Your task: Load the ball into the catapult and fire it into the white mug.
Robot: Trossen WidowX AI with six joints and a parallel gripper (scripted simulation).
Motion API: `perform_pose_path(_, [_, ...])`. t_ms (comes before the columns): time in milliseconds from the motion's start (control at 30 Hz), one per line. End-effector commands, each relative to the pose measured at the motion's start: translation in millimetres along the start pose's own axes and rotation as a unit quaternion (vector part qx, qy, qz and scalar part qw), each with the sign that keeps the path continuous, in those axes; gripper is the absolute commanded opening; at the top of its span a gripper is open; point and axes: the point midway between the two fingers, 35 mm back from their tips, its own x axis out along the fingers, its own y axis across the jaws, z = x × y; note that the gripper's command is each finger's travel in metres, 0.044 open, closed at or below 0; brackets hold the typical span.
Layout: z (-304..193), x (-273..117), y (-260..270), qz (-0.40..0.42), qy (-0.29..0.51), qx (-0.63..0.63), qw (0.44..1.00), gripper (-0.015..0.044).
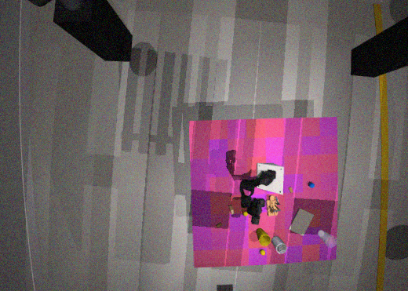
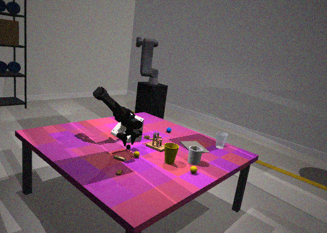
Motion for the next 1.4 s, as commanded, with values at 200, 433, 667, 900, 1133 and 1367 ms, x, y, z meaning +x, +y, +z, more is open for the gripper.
perform_pose_path(200, [-2.0,16.8,1.1,0.0,0.003,-0.004,1.0,0.03])
perform_pose_path(433, [-2.0,17.0,1.1,0.0,0.003,-0.004,1.0,0.0162])
perform_pose_path(667, [-2.0,17.0,1.1,0.0,0.003,-0.004,1.0,0.0115])
perform_pose_path(900, [2.2,4.8,2.9,0.004,0.002,-0.004,1.0,0.0])
perform_pose_path(1133, [9.7,-32.4,6.7,0.011,0.001,-0.004,1.0,0.0])
perform_pose_path(1367, [10.6,-71.7,7.5,0.01,0.002,-0.005,1.0,0.0])
